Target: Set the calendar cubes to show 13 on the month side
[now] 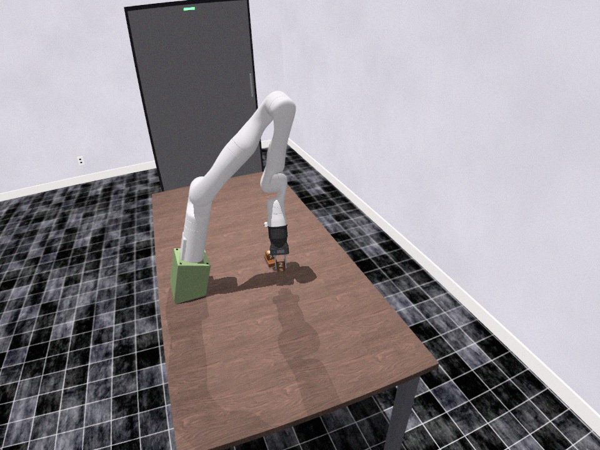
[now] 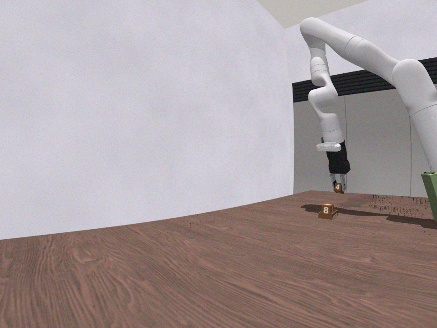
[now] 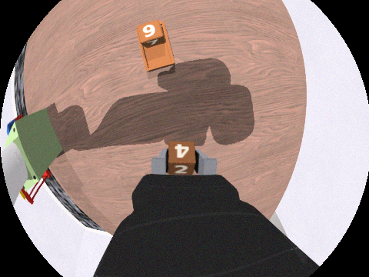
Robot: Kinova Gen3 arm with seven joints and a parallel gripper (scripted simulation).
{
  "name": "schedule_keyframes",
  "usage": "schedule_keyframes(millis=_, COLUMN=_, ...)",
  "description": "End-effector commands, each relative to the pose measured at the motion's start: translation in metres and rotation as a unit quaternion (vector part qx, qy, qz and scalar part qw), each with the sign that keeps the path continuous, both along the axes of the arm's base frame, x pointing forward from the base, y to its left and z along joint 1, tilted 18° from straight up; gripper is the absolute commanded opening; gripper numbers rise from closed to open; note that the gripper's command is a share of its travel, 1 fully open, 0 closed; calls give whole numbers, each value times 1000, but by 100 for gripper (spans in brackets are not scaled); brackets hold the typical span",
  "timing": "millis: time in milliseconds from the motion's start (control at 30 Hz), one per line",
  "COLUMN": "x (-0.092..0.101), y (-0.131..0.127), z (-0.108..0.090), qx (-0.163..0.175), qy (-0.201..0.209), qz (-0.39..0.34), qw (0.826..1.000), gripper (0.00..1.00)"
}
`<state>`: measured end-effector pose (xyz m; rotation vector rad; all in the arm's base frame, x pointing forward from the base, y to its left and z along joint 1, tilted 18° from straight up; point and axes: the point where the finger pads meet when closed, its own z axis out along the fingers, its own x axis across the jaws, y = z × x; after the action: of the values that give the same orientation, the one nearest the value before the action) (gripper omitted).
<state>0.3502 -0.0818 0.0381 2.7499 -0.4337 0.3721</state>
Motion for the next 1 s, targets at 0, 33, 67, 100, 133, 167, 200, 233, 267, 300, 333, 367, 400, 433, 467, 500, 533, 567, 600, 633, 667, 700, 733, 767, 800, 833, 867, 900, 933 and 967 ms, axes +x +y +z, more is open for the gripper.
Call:
schedule_keyframes(millis=0, x=-1, y=-8, z=3, qx=10, qy=-7, qz=-6, qw=1000, gripper=60)
schedule_keyframes(millis=33, x=-1, y=-8, z=3, qx=15, qy=-8, qz=-4, qw=1000, gripper=60)
schedule_keyframes(millis=67, x=-1, y=-8, z=3, qx=21, qy=-9, qz=-3, qw=1000, gripper=60)
schedule_keyframes(millis=100, x=-2, y=-8, z=3, qx=26, qy=-10, qz=-1, qw=1000, gripper=60)
schedule_keyframes(millis=133, x=-2, y=-8, z=3, qx=30, qy=-11, qz=0, qw=999, gripper=60)
schedule_keyframes(millis=167, x=-3, y=-8, z=3, qx=35, qy=-12, qz=2, qw=999, gripper=60)
schedule_keyframes(millis=200, x=-3, y=-8, z=3, qx=40, qy=-13, qz=3, qw=999, gripper=60)
schedule_keyframes(millis=233, x=-4, y=-8, z=3, qx=44, qy=-14, qz=5, qw=999, gripper=60)
schedule_keyframes(millis=267, x=-5, y=-7, z=3, qx=48, qy=-14, qz=6, qw=999, gripper=60)
schedule_keyframes(millis=300, x=-5, y=-7, z=3, qx=48, qy=-14, qz=6, qw=999, gripper=60)
schedule_keyframes(millis=333, x=-5, y=-7, z=3, qx=48, qy=-14, qz=6, qw=999, gripper=60)
schedule_keyframes(millis=367, x=-6, y=-7, z=4, qx=52, qy=-15, qz=7, qw=999, gripper=60)
schedule_keyframes(millis=400, x=-6, y=-7, z=4, qx=55, qy=-15, qz=8, qw=998, gripper=60)
schedule_keyframes(millis=433, x=-7, y=-7, z=4, qx=58, qy=-15, qz=9, qw=998, gripper=60)
schedule_keyframes(millis=467, x=-8, y=-7, z=4, qx=61, qy=-16, qz=10, qw=998, gripper=60)
schedule_keyframes(millis=500, x=-8, y=-7, z=4, qx=63, qy=-16, qz=11, qw=998, gripper=60)
schedule_keyframes(millis=533, x=-9, y=-6, z=4, qx=65, qy=-16, qz=12, qw=998, gripper=60)
schedule_keyframes(millis=567, x=-9, y=-6, z=4, qx=67, qy=-16, qz=12, qw=998, gripper=60)
schedule_keyframes(millis=600, x=-10, y=-6, z=4, qx=68, qy=-16, qz=12, qw=997, gripper=60)
schedule_keyframes(millis=633, x=-10, y=-6, z=4, qx=69, qy=-16, qz=13, qw=997, gripper=60)
schedule_keyframes(millis=667, x=-10, y=-6, z=4, qx=70, qy=-16, qz=13, qw=997, gripper=60)
schedule_keyframes(millis=700, x=-10, y=-6, z=4, qx=70, qy=-16, qz=13, qw=997, gripper=60)
schedule_keyframes(millis=733, x=-10, y=-6, z=4, qx=71, qy=-16, qz=13, qw=997, gripper=60)
schedule_keyframes(millis=767, x=-10, y=-6, z=4, qx=71, qy=-16, qz=13, qw=997, gripper=60)
schedule_keyframes(millis=800, x=-10, y=-6, z=4, qx=71, qy=-16, qz=13, qw=997, gripper=60)
schedule_keyframes(millis=833, x=-10, y=-6, z=4, qx=71, qy=-16, qz=13, qw=997, gripper=60)
schedule_keyframes(millis=867, x=-10, y=-6, z=4, qx=71, qy=-16, qz=13, qw=997, gripper=60)
schedule_keyframes(millis=900, x=-10, y=-6, z=4, qx=71, qy=-16, qz=13, qw=997, gripper=60)
schedule_keyframes(millis=933, x=-10, y=-6, z=4, qx=71, qy=-16, qz=13, qw=997, gripper=60)
schedule_keyframes(millis=967, x=-10, y=-6, z=4, qx=71, qy=-16, qz=13, qw=997, gripper=60)
